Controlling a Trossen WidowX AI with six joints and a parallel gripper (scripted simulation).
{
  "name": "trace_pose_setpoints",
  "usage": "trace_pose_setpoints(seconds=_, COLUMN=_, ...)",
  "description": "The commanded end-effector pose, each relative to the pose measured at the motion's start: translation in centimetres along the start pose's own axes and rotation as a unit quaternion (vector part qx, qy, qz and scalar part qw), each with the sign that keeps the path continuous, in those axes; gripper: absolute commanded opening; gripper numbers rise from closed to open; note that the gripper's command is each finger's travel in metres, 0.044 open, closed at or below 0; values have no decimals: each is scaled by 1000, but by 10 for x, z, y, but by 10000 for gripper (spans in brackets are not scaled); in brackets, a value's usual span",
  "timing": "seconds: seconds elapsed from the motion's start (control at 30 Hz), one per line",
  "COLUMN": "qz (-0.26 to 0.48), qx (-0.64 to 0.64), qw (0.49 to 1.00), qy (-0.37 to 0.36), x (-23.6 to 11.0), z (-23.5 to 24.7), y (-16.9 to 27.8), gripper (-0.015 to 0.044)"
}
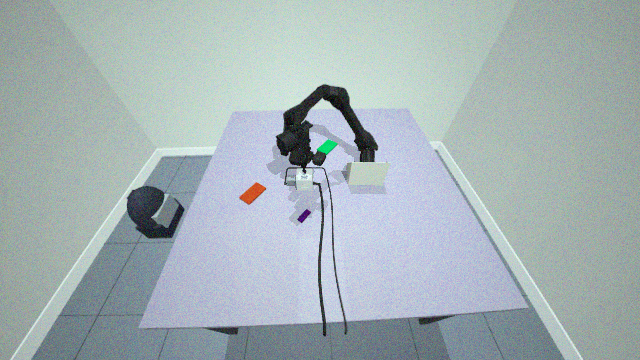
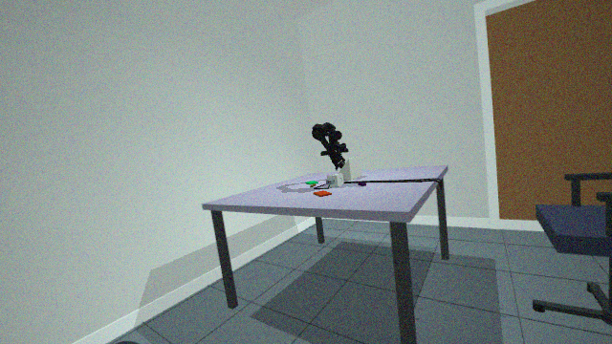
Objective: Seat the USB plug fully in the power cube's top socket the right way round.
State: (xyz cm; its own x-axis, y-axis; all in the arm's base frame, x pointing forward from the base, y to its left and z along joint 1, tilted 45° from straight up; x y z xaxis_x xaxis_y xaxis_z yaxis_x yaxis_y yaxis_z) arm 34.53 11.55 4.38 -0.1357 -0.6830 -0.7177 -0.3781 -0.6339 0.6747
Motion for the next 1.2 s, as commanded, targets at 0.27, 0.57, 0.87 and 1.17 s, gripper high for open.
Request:
trace_pose_setpoints(seconds=0.27, qz=0, qx=150, qw=989, qy=0, x=0, z=0, y=0, gripper=0)
trace_pose_setpoints(seconds=0.57, qz=0, qx=265, qw=964, qy=0, x=0, z=0, y=0, gripper=0)
trace_pose_setpoints(seconds=0.87, qz=0, qx=376, qw=926, qy=0, x=0, z=0, y=0, gripper=0)
trace_pose_setpoints(seconds=1.17, qz=0, qx=483, qw=876, qy=0, x=0, z=0, y=0, gripper=0)
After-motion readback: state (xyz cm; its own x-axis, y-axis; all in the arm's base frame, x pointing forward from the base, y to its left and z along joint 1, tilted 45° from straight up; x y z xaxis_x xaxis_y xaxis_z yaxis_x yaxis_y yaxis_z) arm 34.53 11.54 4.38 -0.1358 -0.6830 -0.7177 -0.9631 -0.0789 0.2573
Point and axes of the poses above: the point midway between the two fingers, 35 mm back from their tips, its own x axis out along the fingers, its own z axis across the jaws, y = z × x, the point moved 6 cm from there along -x, back along the fingers, and after that the axes turned 9 degrees about -x, right-handed, at the moved point
